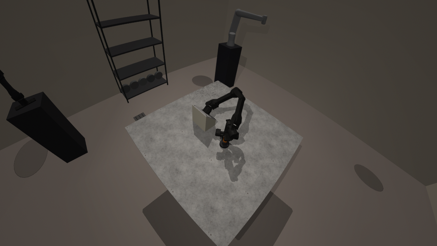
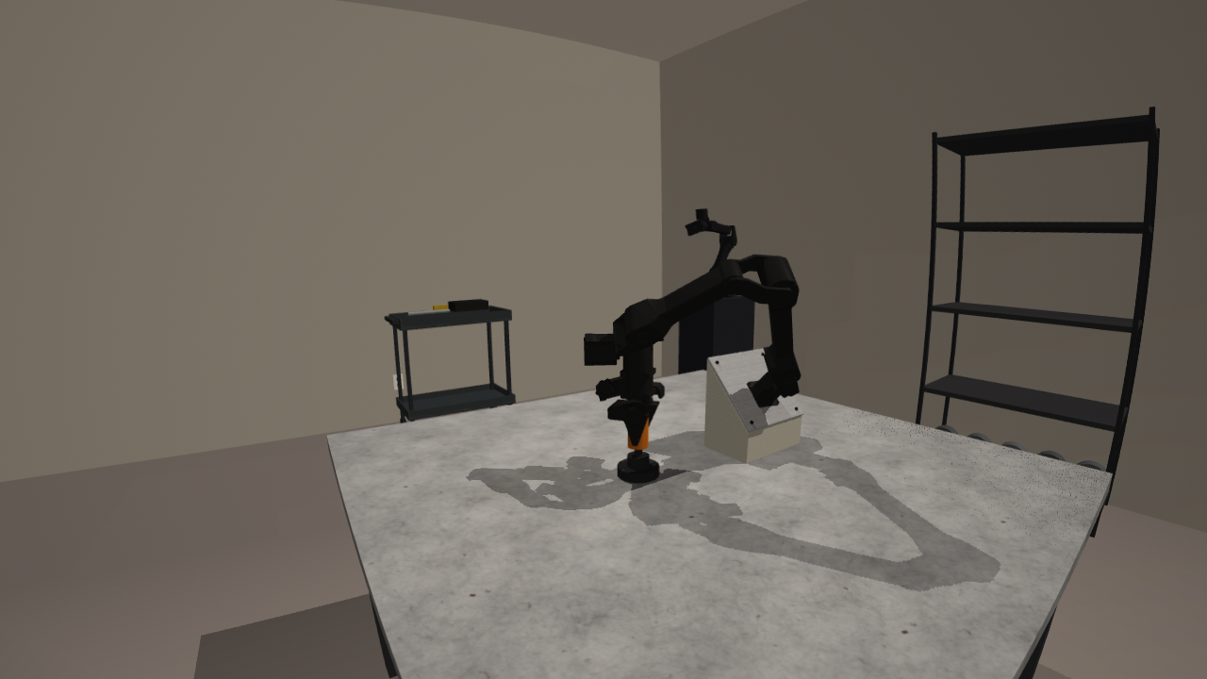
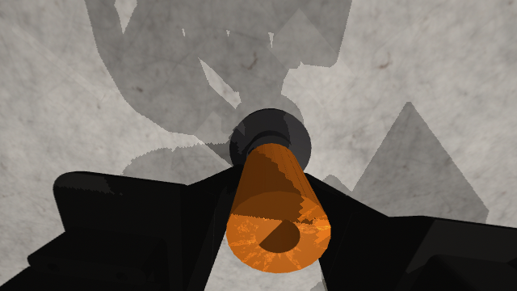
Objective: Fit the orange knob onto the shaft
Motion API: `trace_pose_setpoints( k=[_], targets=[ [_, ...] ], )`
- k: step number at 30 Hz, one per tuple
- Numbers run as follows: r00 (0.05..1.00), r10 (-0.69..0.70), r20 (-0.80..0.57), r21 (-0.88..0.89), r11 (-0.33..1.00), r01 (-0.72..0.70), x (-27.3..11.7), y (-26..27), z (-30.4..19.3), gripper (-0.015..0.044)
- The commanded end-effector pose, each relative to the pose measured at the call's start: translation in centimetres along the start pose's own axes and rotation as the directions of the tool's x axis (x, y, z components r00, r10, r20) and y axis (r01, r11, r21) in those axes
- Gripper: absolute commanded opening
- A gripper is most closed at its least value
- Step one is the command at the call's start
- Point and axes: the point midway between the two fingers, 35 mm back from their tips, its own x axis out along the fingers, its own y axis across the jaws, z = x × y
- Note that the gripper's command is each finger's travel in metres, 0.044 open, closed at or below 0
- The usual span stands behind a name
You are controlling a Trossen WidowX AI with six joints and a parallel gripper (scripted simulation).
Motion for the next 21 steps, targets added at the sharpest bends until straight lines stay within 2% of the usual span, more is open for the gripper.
trace_pose_setpoints(
  k=[1,21],
  targets=[
    [1.0,0.001,0.004,0.01,1.0,-0.001,0.02,-0.02,0.11,0.0],
    [1.0,0.001,0.004,0.01,1.0,-0.001,0.26,-0.12,-0.09,0.0]
  ],
)
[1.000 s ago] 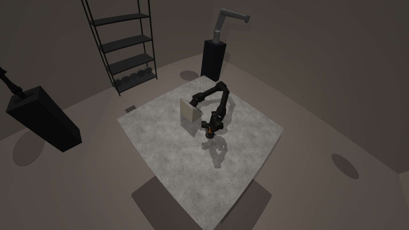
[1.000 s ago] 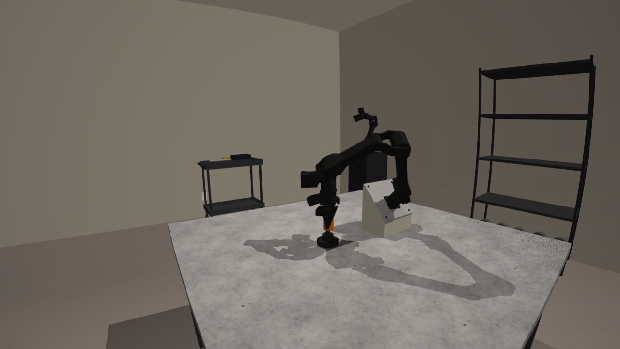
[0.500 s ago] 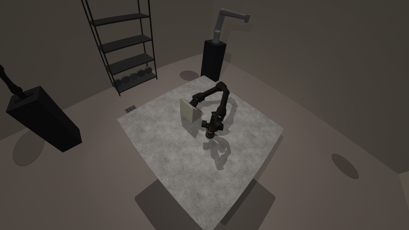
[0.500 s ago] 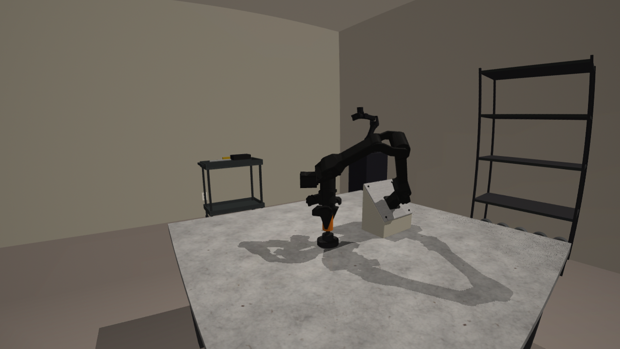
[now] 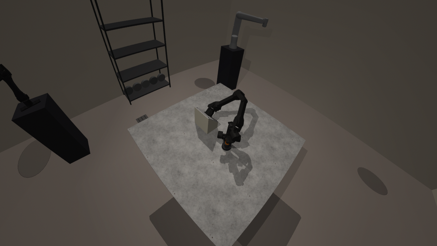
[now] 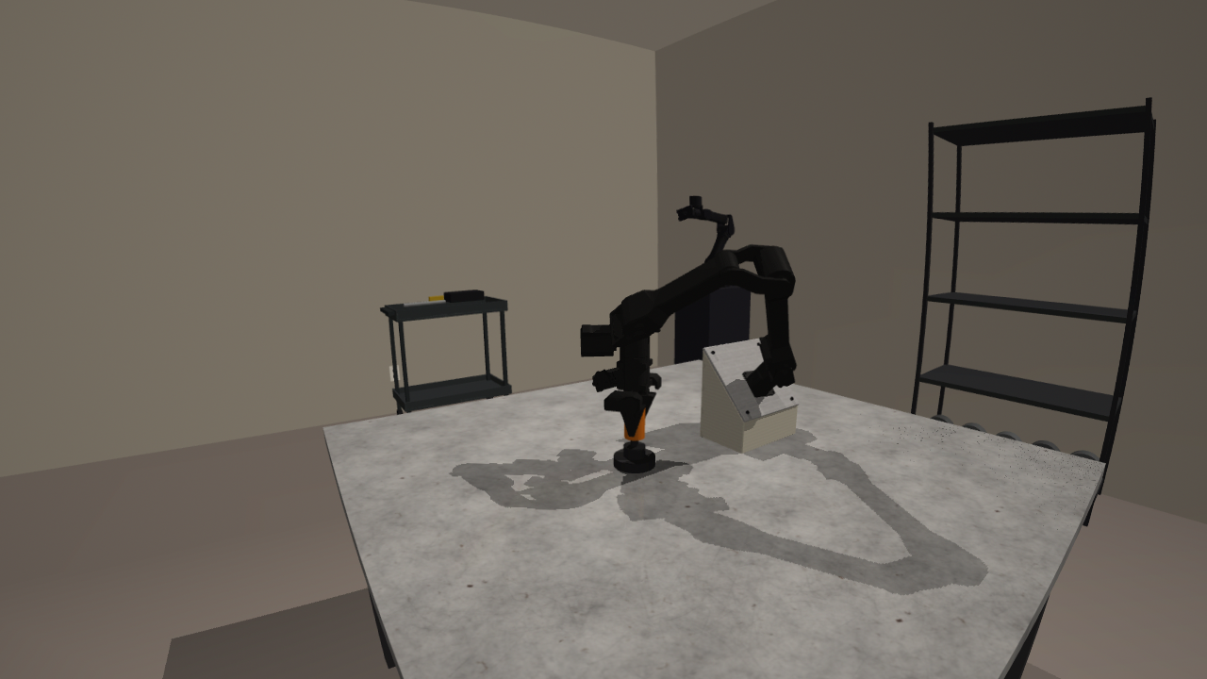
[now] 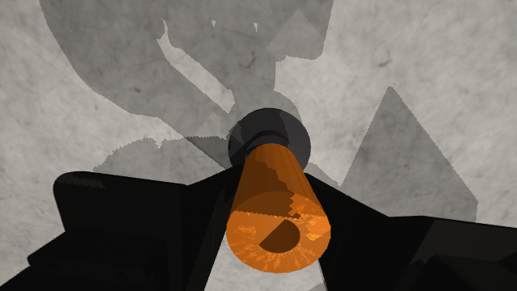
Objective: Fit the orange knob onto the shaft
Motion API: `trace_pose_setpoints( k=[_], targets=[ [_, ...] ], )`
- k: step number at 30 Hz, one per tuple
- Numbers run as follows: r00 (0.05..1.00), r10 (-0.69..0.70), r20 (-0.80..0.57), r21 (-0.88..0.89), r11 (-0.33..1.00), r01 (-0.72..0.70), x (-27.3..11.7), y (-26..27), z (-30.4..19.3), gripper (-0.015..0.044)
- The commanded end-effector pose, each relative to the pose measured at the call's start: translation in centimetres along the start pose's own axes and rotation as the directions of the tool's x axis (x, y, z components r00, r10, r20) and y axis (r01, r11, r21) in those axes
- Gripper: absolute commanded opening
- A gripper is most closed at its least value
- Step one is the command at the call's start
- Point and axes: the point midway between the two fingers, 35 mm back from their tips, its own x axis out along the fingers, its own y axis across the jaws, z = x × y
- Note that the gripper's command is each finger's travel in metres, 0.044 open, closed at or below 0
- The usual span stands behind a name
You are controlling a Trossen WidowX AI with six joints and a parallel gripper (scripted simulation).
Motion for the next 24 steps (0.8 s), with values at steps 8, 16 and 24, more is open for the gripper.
trace_pose_setpoints(
  k=[8,16,24],
  targets=[
    [1.0,0.001,0.002,0.001,1.0,-0.001,-0.49,0.17,0.07,0.0],
    [1.0,0.001,0.002,0.209,0.978,-0.002,-0.45,0.19,0.25,0.0],
    [1.0,0.001,0.002,0.209,0.978,-0.002,-0.19,0.04,0.12,0.0]
  ],
)
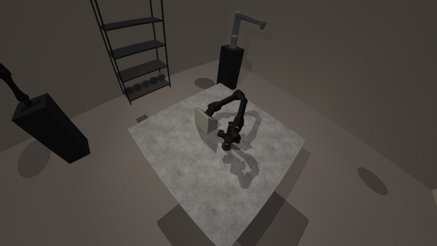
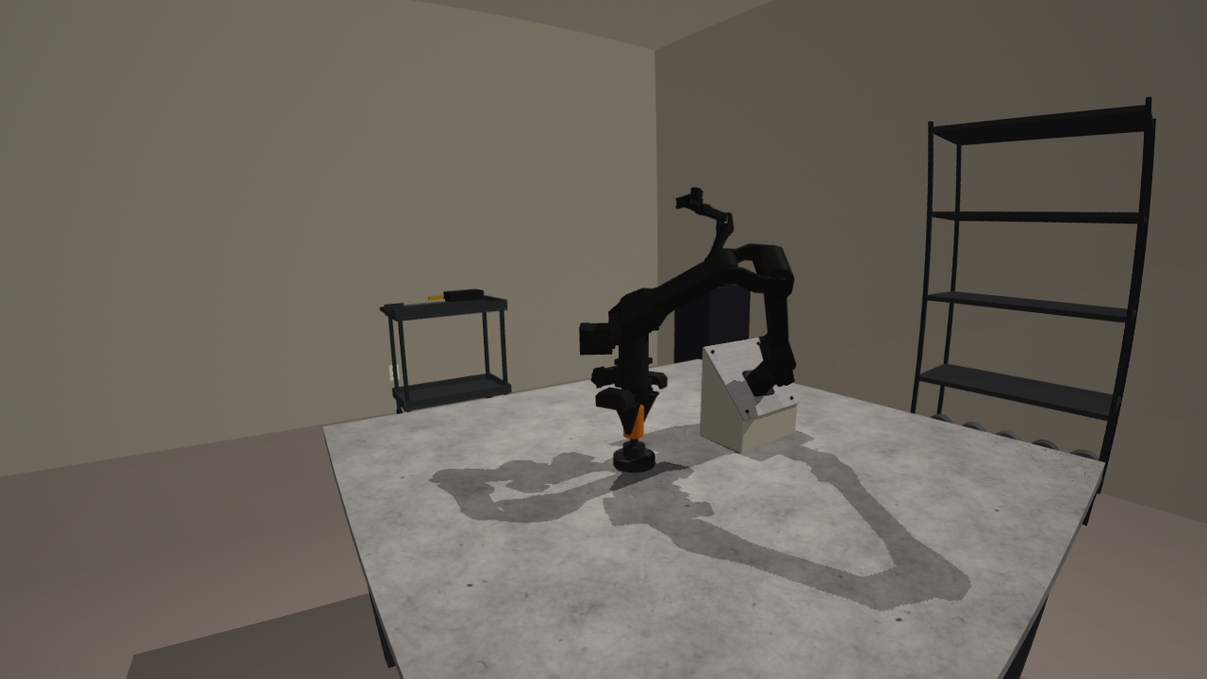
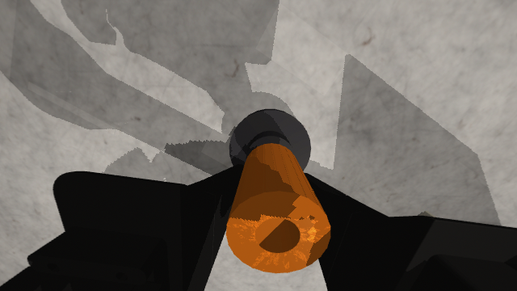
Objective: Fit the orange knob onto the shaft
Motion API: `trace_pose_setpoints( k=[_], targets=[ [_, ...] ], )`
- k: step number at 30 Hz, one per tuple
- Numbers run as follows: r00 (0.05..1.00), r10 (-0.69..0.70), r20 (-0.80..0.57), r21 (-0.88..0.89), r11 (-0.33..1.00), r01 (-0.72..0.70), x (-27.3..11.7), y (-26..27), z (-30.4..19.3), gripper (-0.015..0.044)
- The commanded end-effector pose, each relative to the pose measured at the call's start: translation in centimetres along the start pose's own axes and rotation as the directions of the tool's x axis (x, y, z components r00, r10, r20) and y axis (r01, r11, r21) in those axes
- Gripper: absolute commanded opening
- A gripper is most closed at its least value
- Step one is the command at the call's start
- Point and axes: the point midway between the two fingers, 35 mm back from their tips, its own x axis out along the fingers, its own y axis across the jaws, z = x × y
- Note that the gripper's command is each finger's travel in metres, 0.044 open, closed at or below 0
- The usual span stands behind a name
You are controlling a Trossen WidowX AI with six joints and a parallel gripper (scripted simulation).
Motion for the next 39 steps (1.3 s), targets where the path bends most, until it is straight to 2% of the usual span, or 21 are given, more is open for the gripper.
trace_pose_setpoints(
  k=[1,39],
  targets=[
    [1.0,0.0,0.002,0.009,1.0,0.0,0.08,-0.1,-0.03,0.0],
    [1.0,0.0,0.002,0.009,1.0,0.0,-0.03,0.0,-0.12,0.0]
  ],
)
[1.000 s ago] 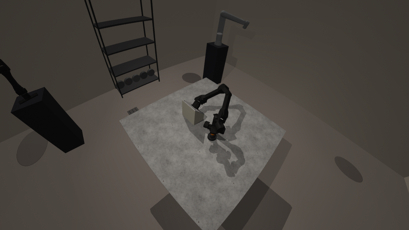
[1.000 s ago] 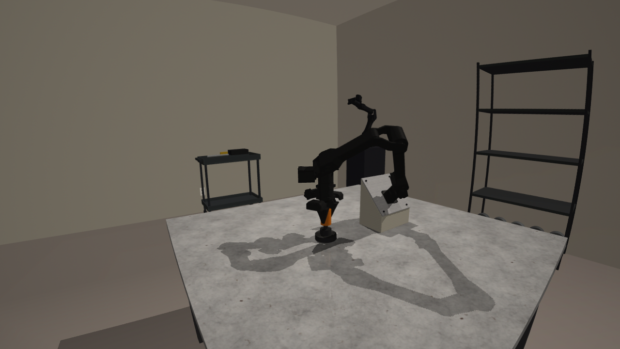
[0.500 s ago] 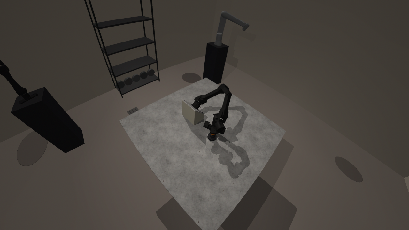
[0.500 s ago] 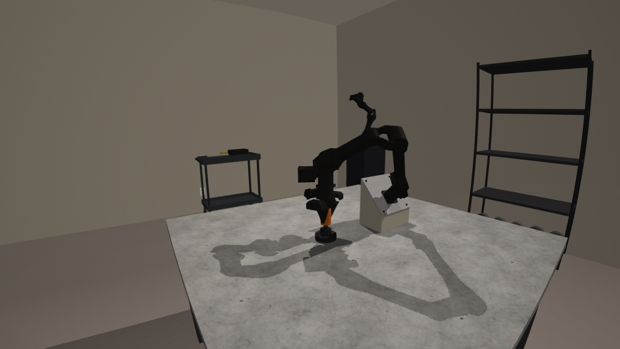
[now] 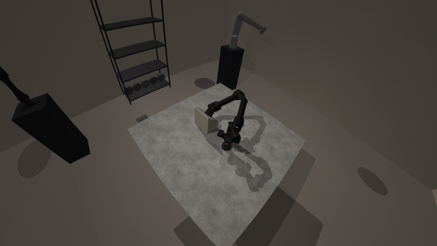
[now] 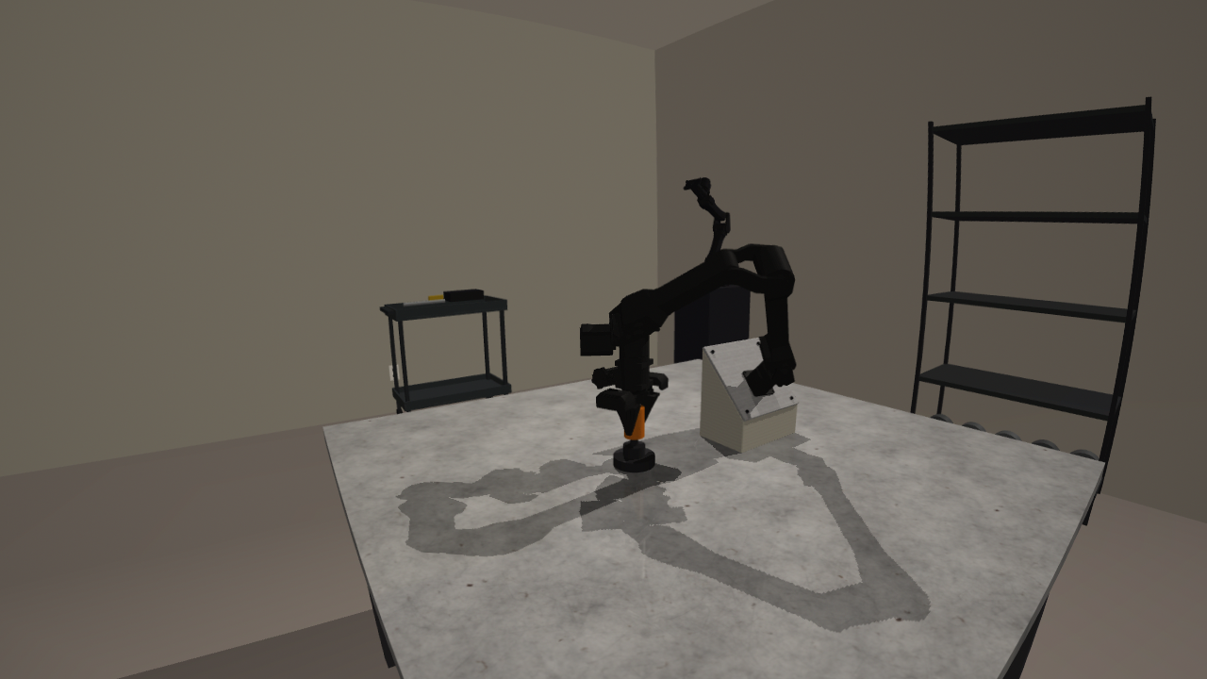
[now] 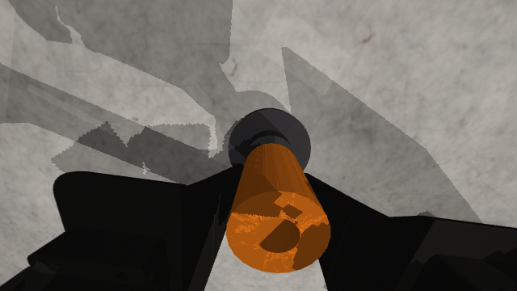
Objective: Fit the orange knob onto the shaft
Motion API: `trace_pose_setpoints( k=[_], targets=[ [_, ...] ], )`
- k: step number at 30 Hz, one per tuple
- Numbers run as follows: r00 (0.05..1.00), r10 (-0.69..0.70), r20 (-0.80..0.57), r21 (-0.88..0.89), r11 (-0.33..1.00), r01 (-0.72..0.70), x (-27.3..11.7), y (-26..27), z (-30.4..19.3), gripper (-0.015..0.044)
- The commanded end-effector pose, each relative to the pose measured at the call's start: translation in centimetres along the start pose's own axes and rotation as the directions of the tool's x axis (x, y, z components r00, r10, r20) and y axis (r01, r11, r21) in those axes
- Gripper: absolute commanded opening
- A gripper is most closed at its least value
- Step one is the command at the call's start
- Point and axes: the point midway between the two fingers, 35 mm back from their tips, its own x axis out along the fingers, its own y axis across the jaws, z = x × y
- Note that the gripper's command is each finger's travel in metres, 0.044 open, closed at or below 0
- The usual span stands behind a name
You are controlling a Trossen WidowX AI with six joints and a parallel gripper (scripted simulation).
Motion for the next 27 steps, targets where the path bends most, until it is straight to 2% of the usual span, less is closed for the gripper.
trace_pose_setpoints(
  k=[1,6,12,27],
  targets=[
    [1.0,0.002,0.001,0.002,1.0,-0.002,-0.3,0.11,-0.04,0.0],
    [1.0,0.002,0.001,0.028,1.0,-0.002,-0.47,0.21,-0.02,0.0],
    [1.0,0.002,0.001,0.21,0.978,-0.002,-0.42,0.23,0.14,0.0],
    [1.0,0.002,0.001,0.21,0.978,-0.002,-0.3,0.16,-0.04,0.0]
  ],
)
